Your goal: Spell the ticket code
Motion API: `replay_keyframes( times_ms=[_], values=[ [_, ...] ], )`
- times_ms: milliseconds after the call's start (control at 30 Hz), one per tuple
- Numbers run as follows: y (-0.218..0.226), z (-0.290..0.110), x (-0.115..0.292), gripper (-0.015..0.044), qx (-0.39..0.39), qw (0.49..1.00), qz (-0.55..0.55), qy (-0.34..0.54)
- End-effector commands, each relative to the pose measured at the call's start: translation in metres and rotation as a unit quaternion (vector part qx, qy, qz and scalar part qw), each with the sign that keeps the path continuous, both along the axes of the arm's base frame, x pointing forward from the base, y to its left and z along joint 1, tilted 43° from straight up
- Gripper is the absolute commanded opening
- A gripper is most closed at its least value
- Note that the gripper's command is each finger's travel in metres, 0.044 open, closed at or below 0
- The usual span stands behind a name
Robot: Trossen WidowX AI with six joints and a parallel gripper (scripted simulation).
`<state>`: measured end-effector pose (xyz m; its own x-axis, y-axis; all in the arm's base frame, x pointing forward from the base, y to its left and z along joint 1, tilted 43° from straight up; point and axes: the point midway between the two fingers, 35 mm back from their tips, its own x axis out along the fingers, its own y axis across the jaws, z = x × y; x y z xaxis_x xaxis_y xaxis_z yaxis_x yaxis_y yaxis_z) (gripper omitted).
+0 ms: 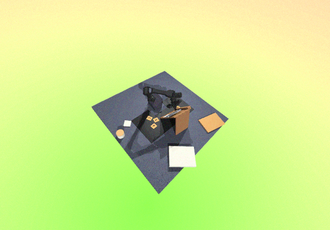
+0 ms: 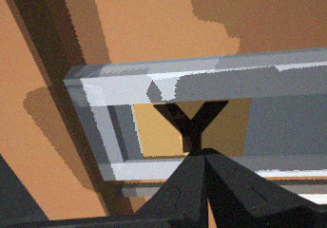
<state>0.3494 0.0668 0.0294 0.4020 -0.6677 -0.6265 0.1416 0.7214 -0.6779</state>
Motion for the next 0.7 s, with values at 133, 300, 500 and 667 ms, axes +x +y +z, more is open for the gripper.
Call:
replay_keyframes(
  times_ms=[133, 300, 500, 667],
  values=[
    [-0.0176, 0.0275, -0.0022, 0.0000, 0.024, 0.986, -0.130, 0.104],
    [-0.0176, 0.0275, -0.0022, 0.0000, 0.024, 0.986, -0.130, 0.104],
    [-0.0176, 0.0275, -0.0022, 0.0000, 0.024, 0.986, -0.130, 0.104],
    [-0.0188, 0.0272, -0.0007, 0.0000, 0.024, 0.986, -0.130, 0.104]
  ],
)
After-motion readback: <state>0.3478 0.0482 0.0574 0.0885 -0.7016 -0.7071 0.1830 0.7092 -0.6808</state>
